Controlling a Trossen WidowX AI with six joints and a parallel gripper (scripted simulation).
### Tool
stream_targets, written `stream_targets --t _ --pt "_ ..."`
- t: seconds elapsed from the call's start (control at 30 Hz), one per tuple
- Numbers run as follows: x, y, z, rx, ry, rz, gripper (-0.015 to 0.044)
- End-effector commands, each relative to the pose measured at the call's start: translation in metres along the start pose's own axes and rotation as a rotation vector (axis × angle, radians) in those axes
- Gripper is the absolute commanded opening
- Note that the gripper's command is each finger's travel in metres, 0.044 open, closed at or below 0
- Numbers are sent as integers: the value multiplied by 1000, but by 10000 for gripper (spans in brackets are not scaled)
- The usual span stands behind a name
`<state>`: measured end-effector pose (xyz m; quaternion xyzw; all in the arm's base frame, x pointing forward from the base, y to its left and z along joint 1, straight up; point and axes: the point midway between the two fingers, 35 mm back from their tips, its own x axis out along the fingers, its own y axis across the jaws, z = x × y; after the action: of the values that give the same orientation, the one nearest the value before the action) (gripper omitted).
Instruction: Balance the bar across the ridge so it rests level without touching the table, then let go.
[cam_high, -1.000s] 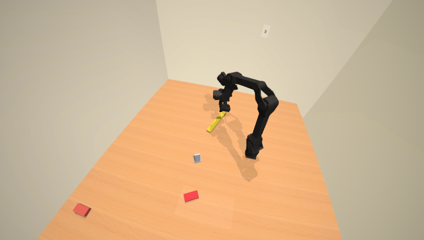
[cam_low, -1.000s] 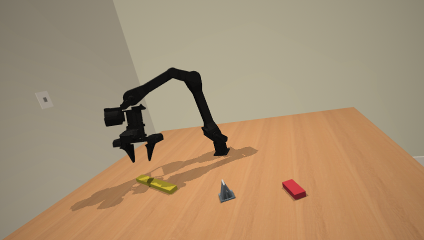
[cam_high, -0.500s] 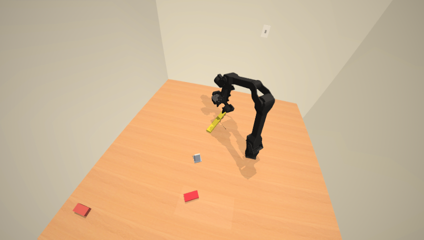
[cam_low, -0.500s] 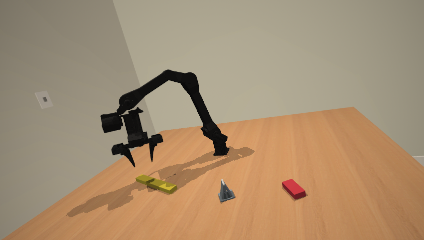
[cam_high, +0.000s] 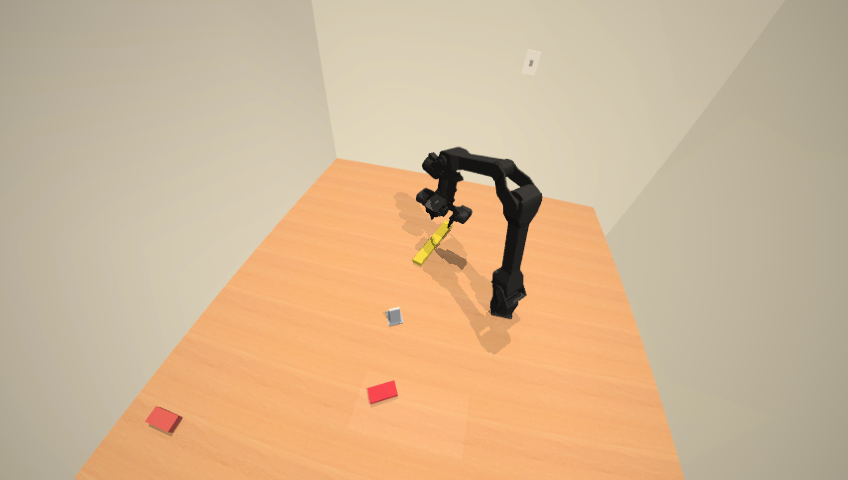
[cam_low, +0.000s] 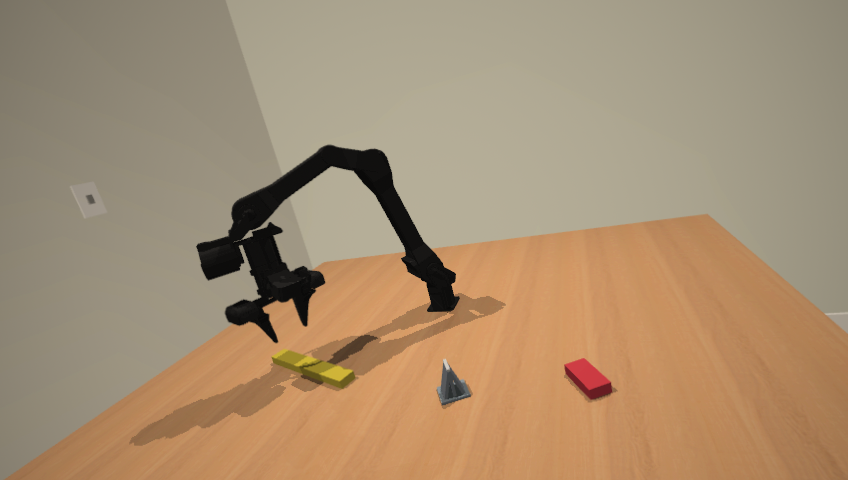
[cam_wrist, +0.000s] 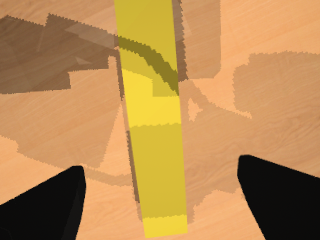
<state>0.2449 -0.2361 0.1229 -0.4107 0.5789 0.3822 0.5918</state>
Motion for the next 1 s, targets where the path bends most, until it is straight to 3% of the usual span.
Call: stream_targets --t 0.0,0.4,0.97 --pt "1 -1 0 -52 6 10 315" --pt "45 -1 0 -52 6 10 315" --pt "64 0 0 -52 6 10 315"
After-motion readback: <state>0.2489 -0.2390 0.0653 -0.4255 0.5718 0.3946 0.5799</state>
